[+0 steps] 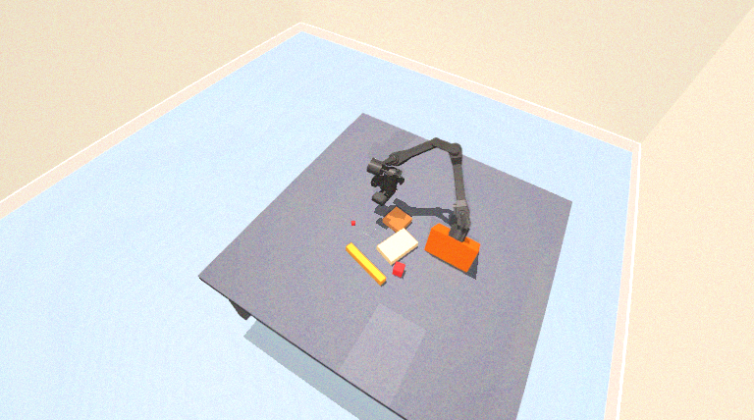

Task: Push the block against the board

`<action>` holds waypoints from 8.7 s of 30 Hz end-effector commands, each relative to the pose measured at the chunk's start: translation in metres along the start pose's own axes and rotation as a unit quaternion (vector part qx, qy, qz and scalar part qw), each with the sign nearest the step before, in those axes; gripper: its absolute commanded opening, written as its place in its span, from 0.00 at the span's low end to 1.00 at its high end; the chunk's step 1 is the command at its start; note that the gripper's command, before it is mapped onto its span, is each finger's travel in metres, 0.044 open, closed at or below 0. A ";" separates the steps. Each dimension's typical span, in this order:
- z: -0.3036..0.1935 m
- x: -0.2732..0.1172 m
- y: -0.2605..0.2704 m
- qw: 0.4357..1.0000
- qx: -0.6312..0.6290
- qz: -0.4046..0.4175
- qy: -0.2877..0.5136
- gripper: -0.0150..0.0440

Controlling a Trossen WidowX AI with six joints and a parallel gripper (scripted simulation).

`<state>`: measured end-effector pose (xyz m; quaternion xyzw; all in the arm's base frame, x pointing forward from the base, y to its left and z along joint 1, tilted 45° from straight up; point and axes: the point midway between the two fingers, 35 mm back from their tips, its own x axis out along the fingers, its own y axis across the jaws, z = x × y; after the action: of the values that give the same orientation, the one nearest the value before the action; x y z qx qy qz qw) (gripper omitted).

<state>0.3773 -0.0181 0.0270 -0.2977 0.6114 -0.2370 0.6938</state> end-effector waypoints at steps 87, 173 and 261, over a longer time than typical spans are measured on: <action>-0.129 0.058 -0.015 0.663 0.749 -0.002 0.004 0.25; -0.124 0.003 -0.023 0.765 0.644 -0.003 0.003 0.25; -0.127 0.058 0.004 0.787 -0.617 0.002 0.004 0.25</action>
<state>0.2623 -0.0693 -0.0235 -0.6518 0.6325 0.1742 0.3806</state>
